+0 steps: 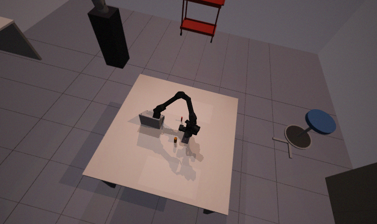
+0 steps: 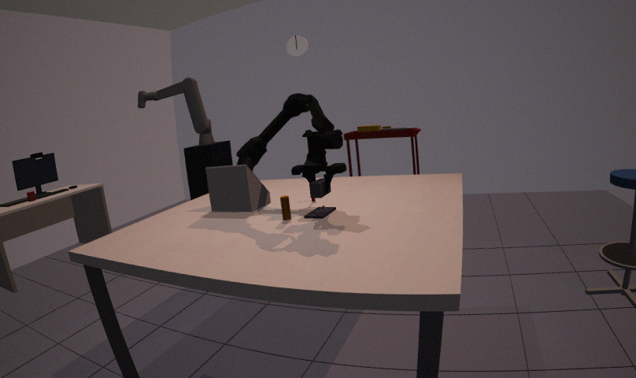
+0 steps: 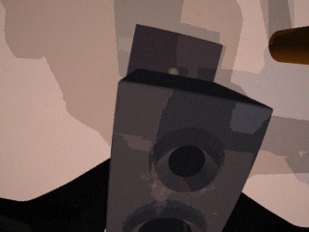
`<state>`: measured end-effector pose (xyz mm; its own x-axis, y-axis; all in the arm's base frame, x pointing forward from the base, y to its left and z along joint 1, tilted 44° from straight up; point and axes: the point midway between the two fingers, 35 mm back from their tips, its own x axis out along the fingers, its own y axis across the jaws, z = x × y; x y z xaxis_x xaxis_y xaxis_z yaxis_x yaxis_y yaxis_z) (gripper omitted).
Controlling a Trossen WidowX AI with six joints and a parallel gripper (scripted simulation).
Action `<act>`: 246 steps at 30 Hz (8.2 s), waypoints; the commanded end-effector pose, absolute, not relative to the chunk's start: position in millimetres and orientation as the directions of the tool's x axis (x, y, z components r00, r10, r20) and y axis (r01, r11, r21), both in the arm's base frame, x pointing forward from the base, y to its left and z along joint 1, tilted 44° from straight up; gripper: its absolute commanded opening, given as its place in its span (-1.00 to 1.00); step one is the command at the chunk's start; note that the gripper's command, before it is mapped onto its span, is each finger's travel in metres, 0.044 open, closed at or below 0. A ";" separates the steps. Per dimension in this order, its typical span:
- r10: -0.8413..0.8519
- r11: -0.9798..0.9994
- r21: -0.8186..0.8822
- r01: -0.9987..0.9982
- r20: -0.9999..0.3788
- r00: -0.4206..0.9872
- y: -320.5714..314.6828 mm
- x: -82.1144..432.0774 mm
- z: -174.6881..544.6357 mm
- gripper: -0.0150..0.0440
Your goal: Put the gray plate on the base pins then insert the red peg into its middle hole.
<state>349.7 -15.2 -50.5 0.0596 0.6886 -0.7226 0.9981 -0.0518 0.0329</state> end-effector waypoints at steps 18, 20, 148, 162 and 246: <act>0.687 -0.082 0.004 0.997 -0.724 0.060 -19.8 347.8 -69.7 -0.49; 0.687 -0.082 0.004 0.997 -0.724 0.060 -19.8 347.8 -69.7 -0.49; 0.692 0.293 0.351 0.889 -0.720 0.055 95.2 248.4 76.2 1.00; 0.691 0.294 0.350 0.889 -0.721 0.055 110.7 250.5 59.3 1.00; 0.683 0.295 0.341 0.893 -0.728 0.052 70.7 258.2 84.0 -0.49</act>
